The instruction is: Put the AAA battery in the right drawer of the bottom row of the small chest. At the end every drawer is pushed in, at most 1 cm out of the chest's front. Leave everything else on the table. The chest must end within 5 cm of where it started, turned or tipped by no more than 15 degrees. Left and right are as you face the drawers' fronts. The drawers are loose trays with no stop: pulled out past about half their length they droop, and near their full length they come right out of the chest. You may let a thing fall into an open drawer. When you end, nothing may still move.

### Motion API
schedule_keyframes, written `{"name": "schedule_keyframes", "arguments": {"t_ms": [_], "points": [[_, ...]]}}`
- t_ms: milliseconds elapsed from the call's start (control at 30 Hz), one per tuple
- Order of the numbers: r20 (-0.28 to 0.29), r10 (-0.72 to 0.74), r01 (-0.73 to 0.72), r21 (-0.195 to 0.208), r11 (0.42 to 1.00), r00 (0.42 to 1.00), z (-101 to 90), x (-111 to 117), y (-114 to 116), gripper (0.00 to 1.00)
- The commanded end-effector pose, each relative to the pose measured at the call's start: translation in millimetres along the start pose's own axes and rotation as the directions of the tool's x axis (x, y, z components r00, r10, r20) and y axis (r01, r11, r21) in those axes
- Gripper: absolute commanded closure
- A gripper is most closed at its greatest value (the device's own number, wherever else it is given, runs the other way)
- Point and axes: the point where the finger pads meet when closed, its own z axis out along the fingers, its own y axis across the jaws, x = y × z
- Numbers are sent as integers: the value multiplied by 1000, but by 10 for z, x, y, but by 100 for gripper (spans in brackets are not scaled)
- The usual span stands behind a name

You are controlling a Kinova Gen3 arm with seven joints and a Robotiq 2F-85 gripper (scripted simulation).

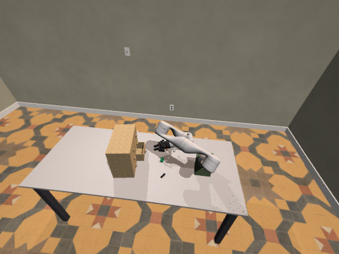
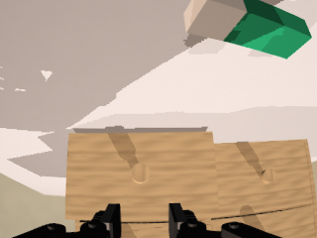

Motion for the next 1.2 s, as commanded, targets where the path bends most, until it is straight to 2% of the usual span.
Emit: {"name": "schedule_keyframes", "arguments": {"t_ms": [0, 100, 300, 767, 967, 1167], "points": [[9, -4, 3, 12, 1000, 1000, -117, -144, -34, 67], [9, -4, 3, 12, 1000, 1000, -225, -230, -33, 67], [9, -4, 3, 12, 1000, 1000, -308, -297, -31, 67], [3, -3, 3, 12, 1000, 1000, -330, -314, -31, 67], [-22, -3, 3, 12, 1000, 1000, -352, -327, -30, 67], [-74, -3, 3, 12, 1000, 997, -398, -354, -30, 67]]}}
